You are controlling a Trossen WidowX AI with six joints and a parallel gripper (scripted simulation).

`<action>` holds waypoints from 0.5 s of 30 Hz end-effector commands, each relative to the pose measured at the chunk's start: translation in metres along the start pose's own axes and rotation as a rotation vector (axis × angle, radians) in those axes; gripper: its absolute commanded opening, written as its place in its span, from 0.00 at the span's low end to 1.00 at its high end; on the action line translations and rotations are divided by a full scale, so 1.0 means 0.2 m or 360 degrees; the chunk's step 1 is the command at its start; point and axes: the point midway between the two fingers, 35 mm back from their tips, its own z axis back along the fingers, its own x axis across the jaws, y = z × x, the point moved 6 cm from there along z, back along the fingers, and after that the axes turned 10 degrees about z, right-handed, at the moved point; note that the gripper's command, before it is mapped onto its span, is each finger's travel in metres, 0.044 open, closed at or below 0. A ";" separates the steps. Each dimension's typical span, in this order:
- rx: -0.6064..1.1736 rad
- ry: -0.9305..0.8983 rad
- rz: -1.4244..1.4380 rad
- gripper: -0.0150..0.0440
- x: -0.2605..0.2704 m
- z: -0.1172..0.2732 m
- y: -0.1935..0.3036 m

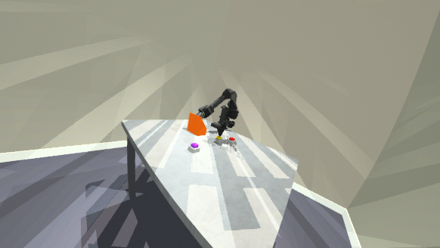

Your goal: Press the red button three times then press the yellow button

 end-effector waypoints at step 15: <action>0.0012 -0.0016 -0.0014 0.29 0.00 -0.08 0.01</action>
